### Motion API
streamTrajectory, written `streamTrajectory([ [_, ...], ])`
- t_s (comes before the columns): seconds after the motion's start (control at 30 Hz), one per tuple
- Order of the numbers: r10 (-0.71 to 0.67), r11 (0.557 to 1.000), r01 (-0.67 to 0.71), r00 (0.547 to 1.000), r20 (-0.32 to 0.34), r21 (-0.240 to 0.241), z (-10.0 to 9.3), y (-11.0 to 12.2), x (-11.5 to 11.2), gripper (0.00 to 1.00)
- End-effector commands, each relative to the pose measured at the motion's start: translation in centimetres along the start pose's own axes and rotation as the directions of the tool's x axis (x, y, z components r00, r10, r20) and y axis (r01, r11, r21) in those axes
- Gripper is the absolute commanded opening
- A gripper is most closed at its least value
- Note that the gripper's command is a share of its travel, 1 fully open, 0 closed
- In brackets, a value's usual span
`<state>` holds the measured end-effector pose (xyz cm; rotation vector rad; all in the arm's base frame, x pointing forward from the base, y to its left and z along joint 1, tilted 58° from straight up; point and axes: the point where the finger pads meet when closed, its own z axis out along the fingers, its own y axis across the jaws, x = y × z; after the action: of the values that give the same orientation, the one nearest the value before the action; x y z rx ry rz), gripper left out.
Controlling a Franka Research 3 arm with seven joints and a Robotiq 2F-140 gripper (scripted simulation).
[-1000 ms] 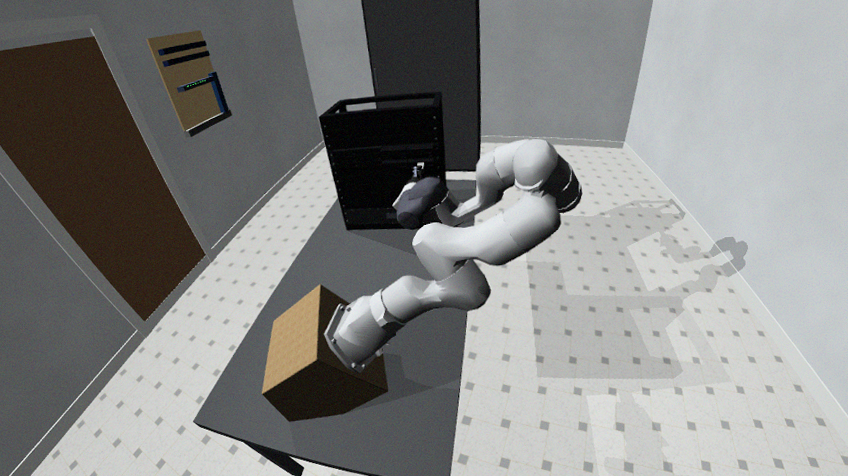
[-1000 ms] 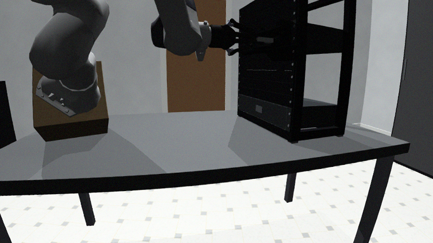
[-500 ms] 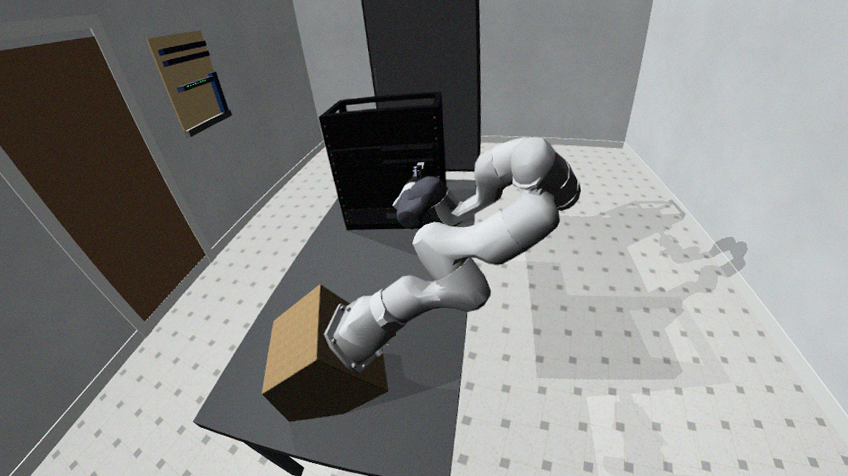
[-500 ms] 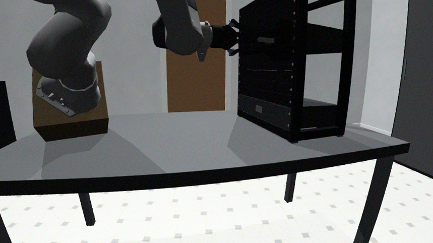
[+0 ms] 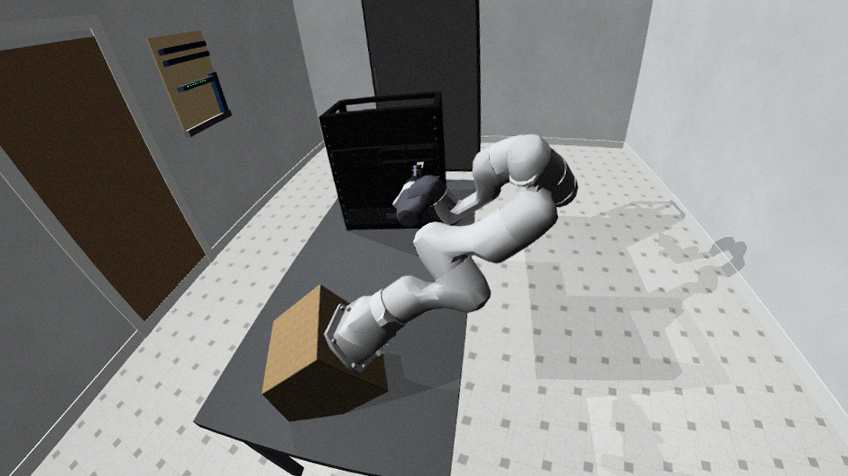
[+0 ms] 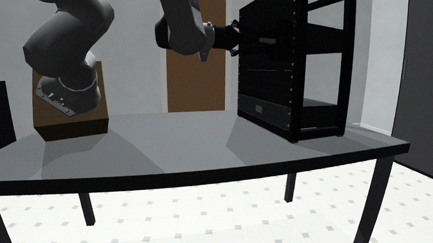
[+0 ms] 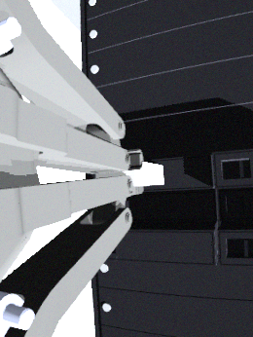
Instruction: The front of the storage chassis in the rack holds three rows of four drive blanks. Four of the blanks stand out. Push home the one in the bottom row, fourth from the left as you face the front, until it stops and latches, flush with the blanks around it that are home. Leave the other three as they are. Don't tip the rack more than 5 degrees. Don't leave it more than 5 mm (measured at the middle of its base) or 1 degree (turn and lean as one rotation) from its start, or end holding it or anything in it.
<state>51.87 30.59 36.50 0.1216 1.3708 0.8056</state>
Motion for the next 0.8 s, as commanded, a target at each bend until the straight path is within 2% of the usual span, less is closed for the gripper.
streamTrajectory([
  [0.0, 0.013, 1.0, -0.013, 1.0, -0.008, -0.002, 0.1, 0.0, 0.1, 0.0],
  [0.23, 0.013, 1.0, -0.013, 1.0, -0.008, -0.002, 1.0, 0.0, 0.1, 0.0],
  [0.77, 0.013, 1.0, -0.013, 1.0, -0.008, -0.002, 1.3, 0.0, 0.0, 0.0],
])
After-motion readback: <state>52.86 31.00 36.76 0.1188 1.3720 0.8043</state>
